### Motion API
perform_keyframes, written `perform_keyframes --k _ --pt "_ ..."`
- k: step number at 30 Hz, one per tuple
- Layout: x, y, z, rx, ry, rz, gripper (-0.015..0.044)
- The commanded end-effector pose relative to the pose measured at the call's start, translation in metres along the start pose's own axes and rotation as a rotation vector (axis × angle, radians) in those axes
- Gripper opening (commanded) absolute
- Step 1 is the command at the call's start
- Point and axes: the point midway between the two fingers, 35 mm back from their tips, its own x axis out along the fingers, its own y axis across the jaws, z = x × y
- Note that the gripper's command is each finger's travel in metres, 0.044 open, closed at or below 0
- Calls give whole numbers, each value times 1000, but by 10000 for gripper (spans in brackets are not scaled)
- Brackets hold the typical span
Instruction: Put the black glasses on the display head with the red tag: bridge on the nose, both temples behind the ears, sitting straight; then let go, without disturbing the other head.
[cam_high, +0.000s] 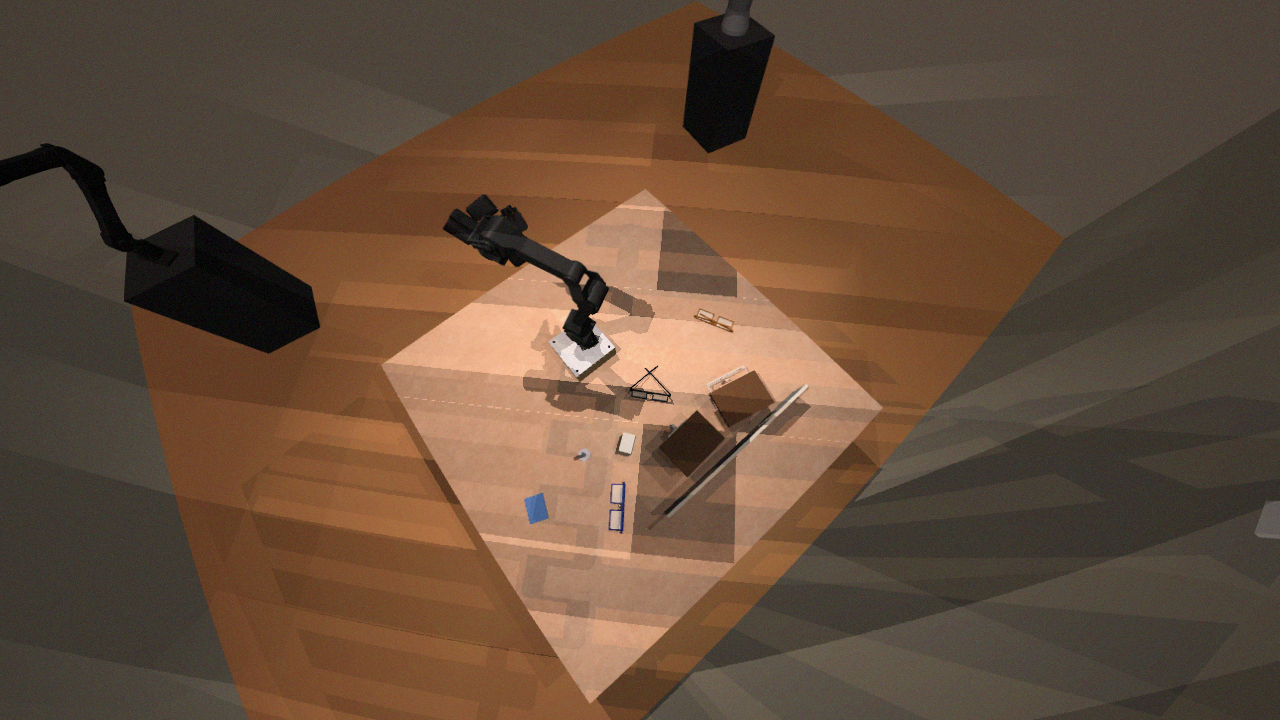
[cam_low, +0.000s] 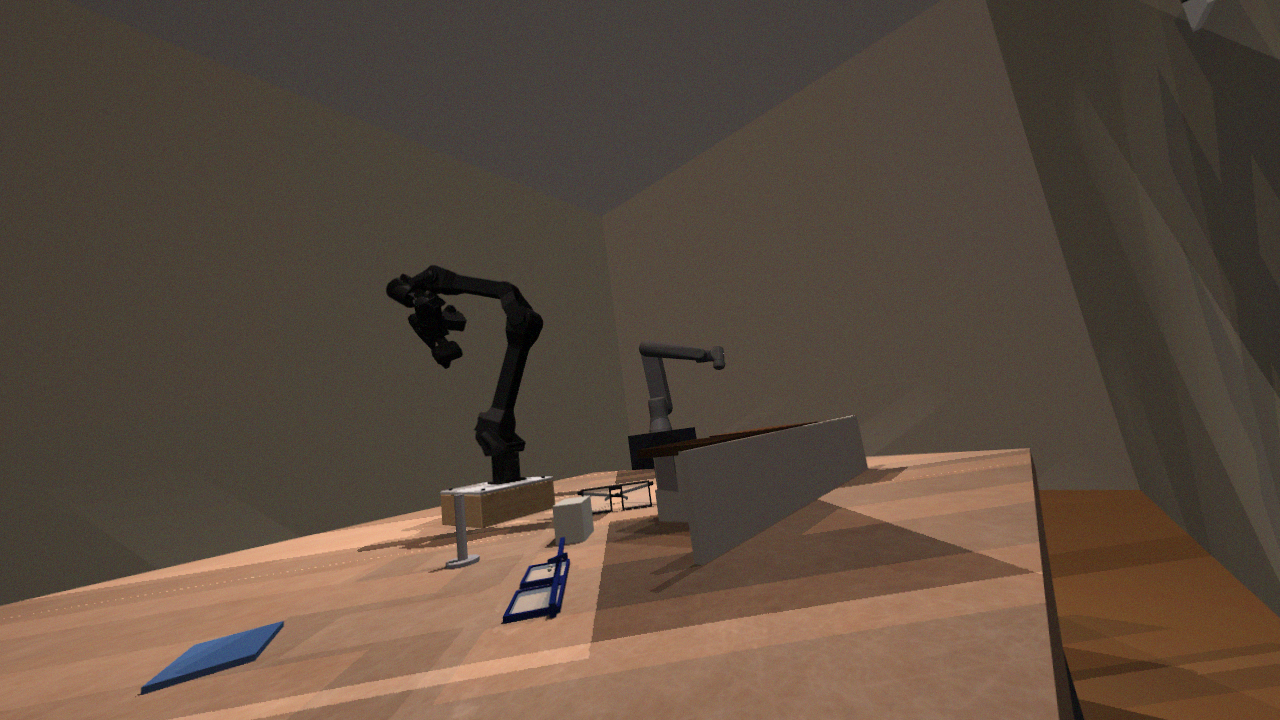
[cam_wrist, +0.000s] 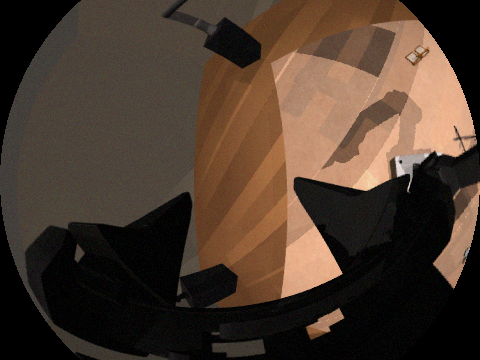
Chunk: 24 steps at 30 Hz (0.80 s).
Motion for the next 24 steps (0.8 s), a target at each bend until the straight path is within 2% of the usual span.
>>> perform_keyframes --k 1,8,10,17,24 --pt "0 0 0 0 0 0 426" --pt "0 0 0 0 0 0 440" --pt "-3 -1 -10 -46 35 8 387" --pt "-48 -27 -109 -540 362 121 204" --pt "-93 -70 -167 -925 574 231 200"
